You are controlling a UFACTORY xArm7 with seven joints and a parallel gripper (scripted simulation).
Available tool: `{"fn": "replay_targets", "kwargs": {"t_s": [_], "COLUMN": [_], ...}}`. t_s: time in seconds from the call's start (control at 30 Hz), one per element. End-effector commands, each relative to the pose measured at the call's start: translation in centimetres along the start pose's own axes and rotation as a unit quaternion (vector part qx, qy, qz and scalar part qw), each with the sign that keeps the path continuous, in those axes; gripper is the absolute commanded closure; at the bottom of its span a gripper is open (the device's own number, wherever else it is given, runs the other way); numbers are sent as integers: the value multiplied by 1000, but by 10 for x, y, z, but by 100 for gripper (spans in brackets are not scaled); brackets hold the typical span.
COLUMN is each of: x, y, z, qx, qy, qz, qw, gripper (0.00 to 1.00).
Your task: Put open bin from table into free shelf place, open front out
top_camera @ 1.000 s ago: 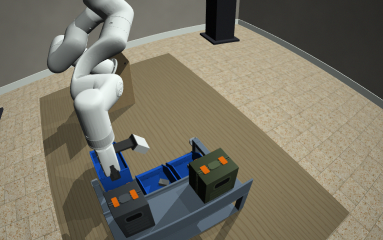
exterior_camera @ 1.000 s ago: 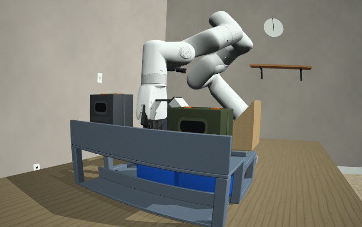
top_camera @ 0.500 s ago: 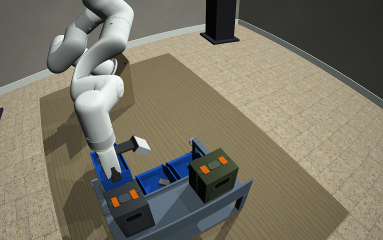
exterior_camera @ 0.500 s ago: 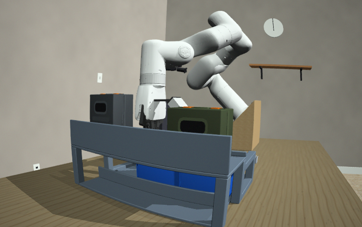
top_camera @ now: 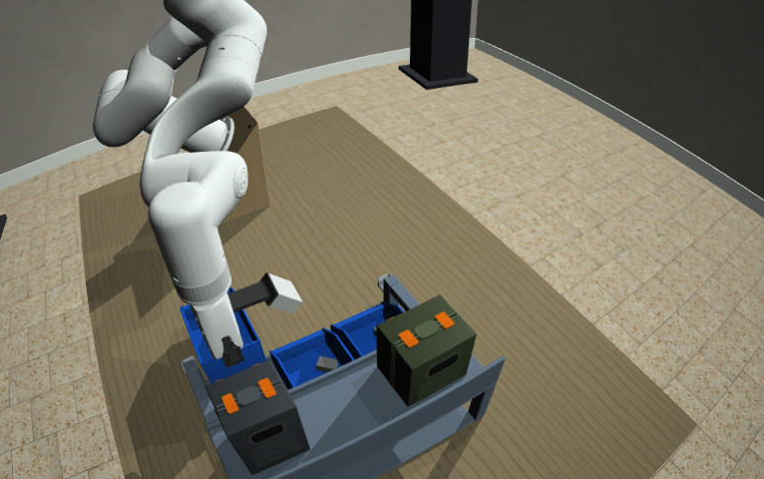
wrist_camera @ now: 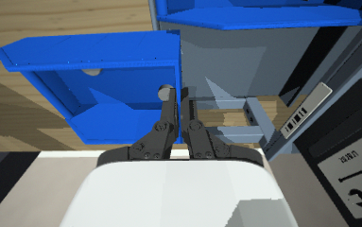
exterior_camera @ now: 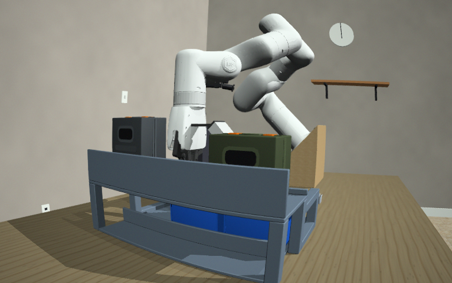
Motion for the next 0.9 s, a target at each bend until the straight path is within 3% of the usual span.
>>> {"fn": "replay_targets", "kwargs": {"t_s": [0.0,0.4,0.43,0.87], "x": [0,0,0,0], "y": [-2,-2,-2,-2], "z": [1,1,1,1], "qx": [2,2,2,2], "qy": [0,0,0,0], "qz": [0,0,0,0], "qw": [1000,1000,1000,1000], "gripper": [100,100,67,67]}}
Point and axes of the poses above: the point where the finger pads meet when closed, its own y axis out along the fingers, its own z axis across the jaws, x = y × z, the point moved 5 cm from there along -y, back along the fingers, and after that the axes turned 11 degrees about y, right-handed, at the moved point
